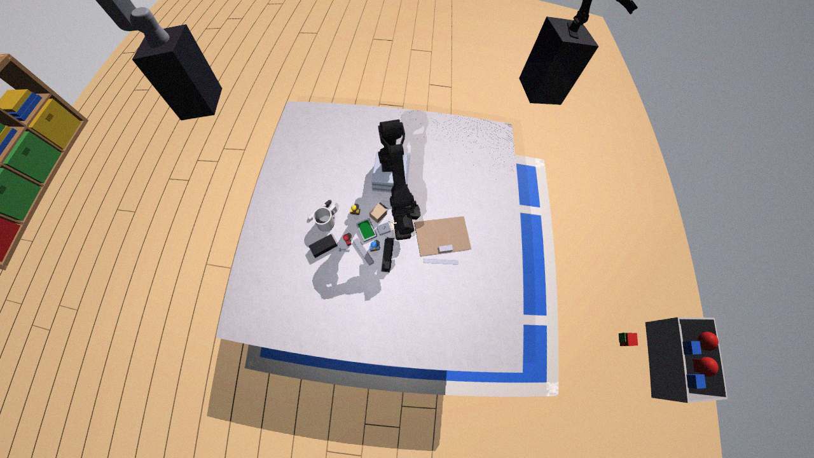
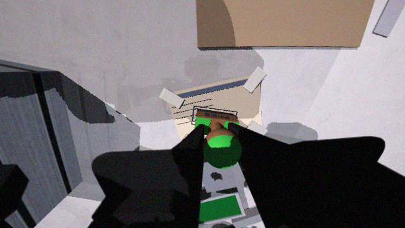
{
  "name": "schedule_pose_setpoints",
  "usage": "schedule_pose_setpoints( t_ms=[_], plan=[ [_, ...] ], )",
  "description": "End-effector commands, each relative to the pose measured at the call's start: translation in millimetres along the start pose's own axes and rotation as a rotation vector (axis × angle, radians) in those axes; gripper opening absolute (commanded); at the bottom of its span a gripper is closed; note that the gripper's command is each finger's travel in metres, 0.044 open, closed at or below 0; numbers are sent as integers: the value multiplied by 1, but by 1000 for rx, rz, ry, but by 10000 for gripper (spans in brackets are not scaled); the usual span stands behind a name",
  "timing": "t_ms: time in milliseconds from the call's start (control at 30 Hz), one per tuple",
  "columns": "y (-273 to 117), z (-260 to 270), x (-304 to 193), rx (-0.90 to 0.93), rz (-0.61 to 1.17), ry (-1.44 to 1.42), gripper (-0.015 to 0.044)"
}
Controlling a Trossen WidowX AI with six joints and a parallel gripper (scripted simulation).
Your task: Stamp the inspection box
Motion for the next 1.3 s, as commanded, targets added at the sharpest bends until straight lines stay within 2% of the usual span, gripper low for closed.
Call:
schedule_pose_setpoints(
  t_ms=[0, 1267],
  plan=[
    [1, 0, 0, -2, 2, -4, 0],
    [5, 0, 0, -2, 2, -4, 0]
  ],
)
Point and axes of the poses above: the point midway between the two fingers, 35 mm back from their tips, its own y axis out along the fingers, its own z axis across the jaws, x = y × z, the point moved 7 cm from there along -y, back along the fingers, and after that the axes turned 1 degree about y, right-handed, at the moved point
